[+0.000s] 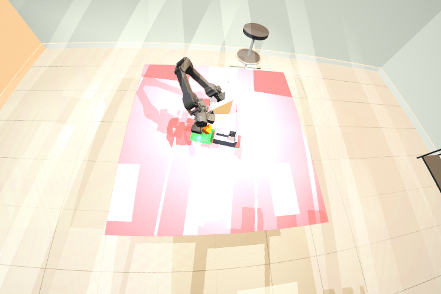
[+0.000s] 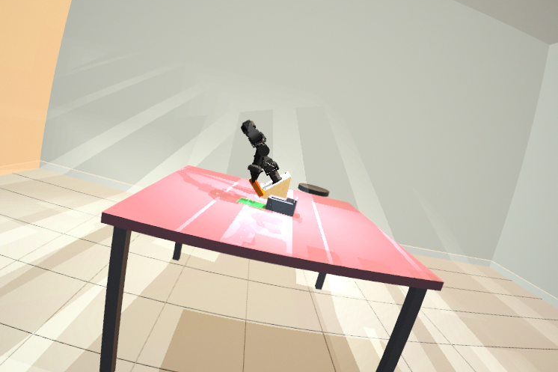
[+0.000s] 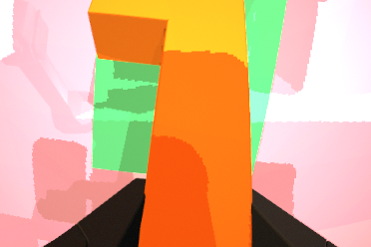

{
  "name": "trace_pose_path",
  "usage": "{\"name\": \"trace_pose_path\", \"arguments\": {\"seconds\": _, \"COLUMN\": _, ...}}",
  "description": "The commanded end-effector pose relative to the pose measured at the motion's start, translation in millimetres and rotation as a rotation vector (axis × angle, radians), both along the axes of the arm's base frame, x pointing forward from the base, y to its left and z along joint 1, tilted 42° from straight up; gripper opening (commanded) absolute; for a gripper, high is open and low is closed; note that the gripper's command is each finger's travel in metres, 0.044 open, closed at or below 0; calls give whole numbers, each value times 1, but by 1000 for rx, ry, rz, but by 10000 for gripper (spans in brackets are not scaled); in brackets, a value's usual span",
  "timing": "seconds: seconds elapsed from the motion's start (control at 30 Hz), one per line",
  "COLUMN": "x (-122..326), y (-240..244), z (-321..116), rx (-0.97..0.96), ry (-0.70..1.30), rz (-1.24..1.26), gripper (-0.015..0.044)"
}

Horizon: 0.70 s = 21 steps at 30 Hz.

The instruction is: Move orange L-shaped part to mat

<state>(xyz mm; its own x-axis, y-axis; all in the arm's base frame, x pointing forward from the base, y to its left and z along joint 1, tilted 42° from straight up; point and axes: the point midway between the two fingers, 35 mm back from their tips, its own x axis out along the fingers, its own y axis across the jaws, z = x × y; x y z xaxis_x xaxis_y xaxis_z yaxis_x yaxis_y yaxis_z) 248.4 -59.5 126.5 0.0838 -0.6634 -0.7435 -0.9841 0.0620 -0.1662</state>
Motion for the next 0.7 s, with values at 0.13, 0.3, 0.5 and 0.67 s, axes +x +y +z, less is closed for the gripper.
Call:
{"name": "trace_pose_path", "arguments": {"seconds": 0.13, "x": 1, "y": -11, "z": -10, "rx": -5, "ry": 2, "rz": 0, "gripper": 0}}
{"name": "trace_pose_path", "arguments": {"seconds": 0.3, "x": 1, "y": -16, "z": -16, "rx": -6, "ry": 1, "rz": 0, "gripper": 0}}
{"name": "trace_pose_path", "arguments": {"seconds": 0.5, "x": 2, "y": -23, "z": -23, "rx": -6, "ry": 1, "rz": 0, "gripper": 0}}
{"name": "trace_pose_path", "arguments": {"seconds": 0.67, "x": 2, "y": -28, "z": -28, "rx": -7, "ry": 1, "rz": 0, "gripper": 0}}
